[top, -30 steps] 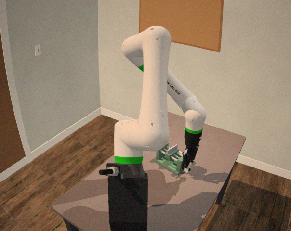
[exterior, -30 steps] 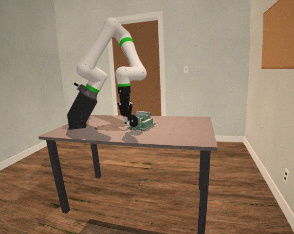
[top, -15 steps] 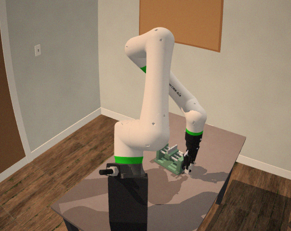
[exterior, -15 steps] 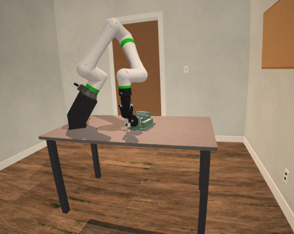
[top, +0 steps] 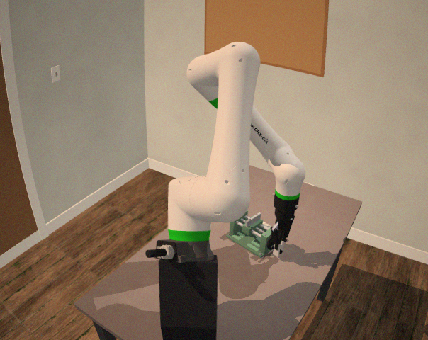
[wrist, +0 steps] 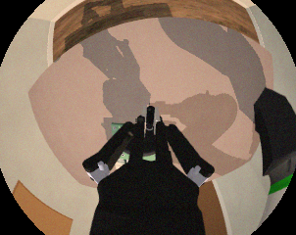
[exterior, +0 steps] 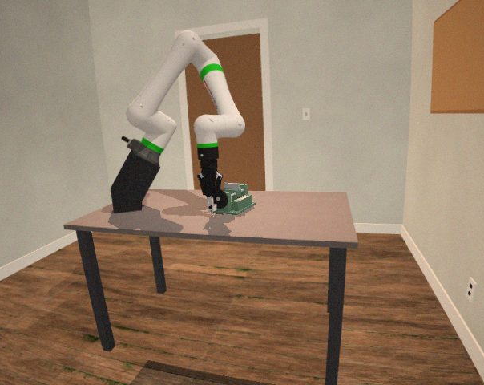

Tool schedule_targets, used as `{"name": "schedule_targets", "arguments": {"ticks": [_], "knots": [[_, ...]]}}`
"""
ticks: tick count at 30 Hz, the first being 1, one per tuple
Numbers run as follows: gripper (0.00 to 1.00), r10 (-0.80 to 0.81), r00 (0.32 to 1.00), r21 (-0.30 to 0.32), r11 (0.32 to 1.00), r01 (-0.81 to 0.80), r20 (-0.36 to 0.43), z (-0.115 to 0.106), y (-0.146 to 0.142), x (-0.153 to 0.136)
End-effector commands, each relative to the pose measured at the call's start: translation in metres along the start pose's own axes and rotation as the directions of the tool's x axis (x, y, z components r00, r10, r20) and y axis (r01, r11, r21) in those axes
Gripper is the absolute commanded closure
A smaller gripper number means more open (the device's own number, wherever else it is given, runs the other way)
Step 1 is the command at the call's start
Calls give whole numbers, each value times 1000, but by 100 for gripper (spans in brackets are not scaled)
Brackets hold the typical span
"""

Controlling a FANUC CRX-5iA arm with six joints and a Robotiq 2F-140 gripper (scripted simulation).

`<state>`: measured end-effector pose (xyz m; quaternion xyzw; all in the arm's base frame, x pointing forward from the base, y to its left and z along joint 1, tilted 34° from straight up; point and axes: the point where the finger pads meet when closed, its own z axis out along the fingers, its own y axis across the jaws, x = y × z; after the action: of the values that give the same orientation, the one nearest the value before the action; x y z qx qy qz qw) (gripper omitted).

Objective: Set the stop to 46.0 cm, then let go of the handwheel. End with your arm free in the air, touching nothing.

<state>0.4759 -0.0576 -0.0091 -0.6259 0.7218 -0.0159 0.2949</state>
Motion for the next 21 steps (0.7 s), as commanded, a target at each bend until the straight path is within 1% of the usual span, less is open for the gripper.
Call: {"name": "schedule_targets", "arguments": {"ticks": [1,21], "knots": [[96,0,1000,0,1000,0,0,1,-2,0],[96,0,1000,0,1000,0,0,4,-15,0]]}}
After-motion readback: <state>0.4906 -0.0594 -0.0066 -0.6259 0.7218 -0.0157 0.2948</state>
